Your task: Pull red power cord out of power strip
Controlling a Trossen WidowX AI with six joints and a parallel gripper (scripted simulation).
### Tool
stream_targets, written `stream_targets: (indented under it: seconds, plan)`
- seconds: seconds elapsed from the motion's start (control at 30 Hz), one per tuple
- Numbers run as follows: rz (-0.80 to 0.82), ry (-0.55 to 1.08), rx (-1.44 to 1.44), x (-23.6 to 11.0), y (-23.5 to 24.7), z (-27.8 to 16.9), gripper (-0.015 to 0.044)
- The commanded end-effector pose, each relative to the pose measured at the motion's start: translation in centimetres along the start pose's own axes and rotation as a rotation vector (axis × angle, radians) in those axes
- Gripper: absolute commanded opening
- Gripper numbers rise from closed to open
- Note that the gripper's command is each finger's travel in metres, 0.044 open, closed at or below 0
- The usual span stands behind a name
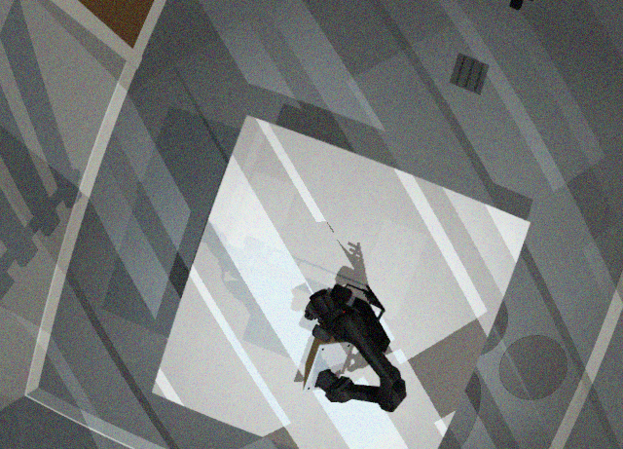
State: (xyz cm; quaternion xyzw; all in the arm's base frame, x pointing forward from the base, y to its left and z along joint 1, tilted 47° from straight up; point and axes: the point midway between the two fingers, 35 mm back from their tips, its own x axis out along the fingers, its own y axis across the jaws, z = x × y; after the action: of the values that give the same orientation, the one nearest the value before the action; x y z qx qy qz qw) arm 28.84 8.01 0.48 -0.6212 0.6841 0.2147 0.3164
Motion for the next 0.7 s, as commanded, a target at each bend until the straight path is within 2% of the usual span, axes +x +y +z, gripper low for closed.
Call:
stream_targets:
  seconds: [0.0,0.67]
  plan:
    - [-0.001,0.017,0.001,-0.2,0.0,-0.4,0.016]
    - [-0.001,0.018,0.001,-0.3,-0.1,-3.2,0.016]
